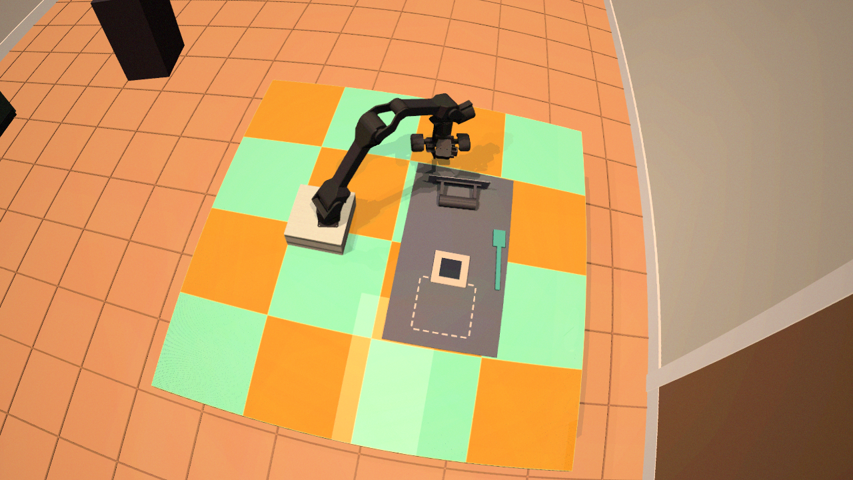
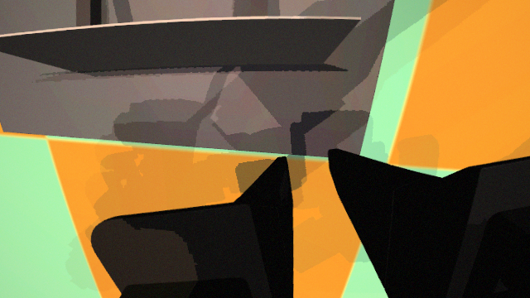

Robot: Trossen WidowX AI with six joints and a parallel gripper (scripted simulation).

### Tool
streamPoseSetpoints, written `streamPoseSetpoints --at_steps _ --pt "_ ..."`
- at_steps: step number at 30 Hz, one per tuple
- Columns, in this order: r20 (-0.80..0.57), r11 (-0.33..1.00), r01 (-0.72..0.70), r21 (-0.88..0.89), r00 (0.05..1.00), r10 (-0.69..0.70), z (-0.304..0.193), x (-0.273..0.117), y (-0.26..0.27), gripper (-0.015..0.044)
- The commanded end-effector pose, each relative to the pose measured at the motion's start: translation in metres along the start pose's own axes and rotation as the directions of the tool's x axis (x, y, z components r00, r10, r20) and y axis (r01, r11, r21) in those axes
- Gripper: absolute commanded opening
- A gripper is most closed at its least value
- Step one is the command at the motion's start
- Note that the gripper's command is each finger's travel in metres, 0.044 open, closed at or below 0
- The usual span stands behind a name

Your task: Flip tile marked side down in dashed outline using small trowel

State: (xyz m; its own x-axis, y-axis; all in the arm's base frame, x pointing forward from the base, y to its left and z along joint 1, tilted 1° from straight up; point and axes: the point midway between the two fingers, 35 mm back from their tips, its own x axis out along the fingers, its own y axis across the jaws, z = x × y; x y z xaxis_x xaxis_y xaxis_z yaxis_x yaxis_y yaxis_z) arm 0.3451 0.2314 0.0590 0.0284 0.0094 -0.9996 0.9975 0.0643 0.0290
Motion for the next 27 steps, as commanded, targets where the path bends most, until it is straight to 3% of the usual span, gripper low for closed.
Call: streamPoseSetpoints --at_steps 1,13,27 --pt "0.002 0.991 0.003 -0.136 1.000 -0.003 0.004 -0.001 -0.001 0.0100" --pt "0.003 0.852 0.005 -0.524 1.000 -0.004 0.014 -0.005 -0.001 0.0100" --pt "0.004 0.511 0.006 -0.860 1.000 -0.005 0.025 -0.009 -0.002 0.0100"
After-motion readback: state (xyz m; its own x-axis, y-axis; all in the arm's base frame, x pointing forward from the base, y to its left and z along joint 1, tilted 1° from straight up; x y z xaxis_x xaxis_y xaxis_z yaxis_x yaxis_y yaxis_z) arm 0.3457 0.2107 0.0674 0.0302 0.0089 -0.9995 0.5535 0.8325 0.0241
